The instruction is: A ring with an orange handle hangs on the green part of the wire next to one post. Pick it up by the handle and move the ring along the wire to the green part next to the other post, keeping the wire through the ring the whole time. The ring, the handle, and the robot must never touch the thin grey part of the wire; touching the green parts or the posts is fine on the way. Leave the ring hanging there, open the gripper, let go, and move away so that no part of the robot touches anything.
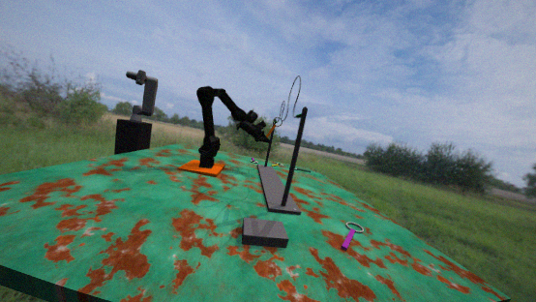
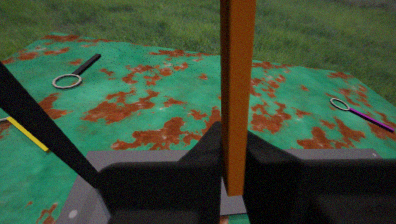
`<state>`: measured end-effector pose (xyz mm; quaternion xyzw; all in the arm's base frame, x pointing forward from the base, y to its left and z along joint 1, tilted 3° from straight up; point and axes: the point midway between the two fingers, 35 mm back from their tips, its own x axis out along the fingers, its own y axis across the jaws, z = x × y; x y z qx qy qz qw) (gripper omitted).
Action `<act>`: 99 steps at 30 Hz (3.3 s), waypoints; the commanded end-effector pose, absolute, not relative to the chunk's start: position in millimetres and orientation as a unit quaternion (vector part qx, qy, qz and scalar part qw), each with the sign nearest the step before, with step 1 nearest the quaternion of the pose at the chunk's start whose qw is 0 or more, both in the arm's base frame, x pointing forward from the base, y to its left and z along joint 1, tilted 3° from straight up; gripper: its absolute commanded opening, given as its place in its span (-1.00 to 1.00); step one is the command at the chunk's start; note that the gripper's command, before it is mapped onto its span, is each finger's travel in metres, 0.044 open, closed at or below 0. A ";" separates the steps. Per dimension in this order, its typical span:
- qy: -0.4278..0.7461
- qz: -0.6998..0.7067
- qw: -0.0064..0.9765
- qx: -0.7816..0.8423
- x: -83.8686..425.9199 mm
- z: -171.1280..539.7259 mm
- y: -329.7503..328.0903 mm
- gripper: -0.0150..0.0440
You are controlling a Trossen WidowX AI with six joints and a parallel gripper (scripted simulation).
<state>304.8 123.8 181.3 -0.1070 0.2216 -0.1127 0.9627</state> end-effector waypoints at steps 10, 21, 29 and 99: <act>0.226 -0.096 0.969 -0.031 306.2 178.3 155.9 -1.00; 0.227 -0.092 0.970 -0.013 307.0 178.1 171.1 -1.00; 0.226 -0.092 0.970 -0.010 307.5 178.1 179.8 -1.00; 0.227 -0.089 0.970 -0.010 306.4 160.3 206.2 0.05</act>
